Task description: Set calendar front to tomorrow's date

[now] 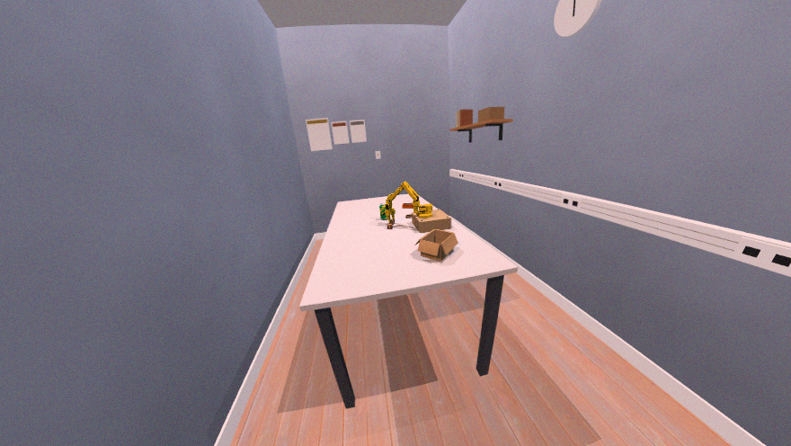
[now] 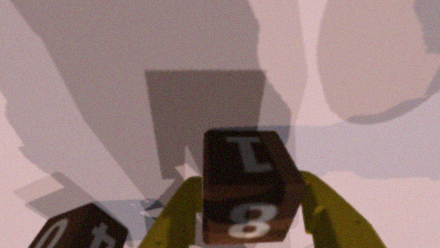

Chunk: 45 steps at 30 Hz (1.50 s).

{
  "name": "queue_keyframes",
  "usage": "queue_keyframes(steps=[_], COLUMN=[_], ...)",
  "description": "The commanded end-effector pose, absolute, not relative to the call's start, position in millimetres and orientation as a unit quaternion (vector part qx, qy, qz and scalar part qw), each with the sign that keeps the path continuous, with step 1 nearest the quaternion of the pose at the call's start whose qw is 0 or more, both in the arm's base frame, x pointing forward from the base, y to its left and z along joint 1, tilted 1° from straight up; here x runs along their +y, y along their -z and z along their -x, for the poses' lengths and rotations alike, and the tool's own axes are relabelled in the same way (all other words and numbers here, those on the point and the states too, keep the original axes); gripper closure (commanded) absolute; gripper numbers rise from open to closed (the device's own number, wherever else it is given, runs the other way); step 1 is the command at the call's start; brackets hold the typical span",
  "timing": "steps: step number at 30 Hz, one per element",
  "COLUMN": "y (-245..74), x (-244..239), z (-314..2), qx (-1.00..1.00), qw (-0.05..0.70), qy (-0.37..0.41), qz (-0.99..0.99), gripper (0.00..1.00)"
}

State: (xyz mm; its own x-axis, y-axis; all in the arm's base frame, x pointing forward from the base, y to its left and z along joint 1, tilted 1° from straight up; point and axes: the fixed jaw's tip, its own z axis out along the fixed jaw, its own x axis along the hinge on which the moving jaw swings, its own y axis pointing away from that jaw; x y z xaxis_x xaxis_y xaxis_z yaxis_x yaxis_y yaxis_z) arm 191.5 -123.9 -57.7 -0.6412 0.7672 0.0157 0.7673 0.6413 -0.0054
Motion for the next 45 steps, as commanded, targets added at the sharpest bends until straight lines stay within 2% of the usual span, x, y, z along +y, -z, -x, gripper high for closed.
queue_keyframes(steps=[1,13,26,45], y=[60.4,60.4,58.3,8.1], x=[-123.7,-123.7,-123.9,-125.3], z=[-188.3,-188.3,-188.6,-190.4], qx=[-0.906,-0.906,-0.906,-0.906], qw=[0.013,0.013,0.013,0.013], qy=[0.002,0.002,0.002,0.002], qz=[0.424,0.424,0.424,0.424], gripper=[0.75,0.65,0.64,0.64])
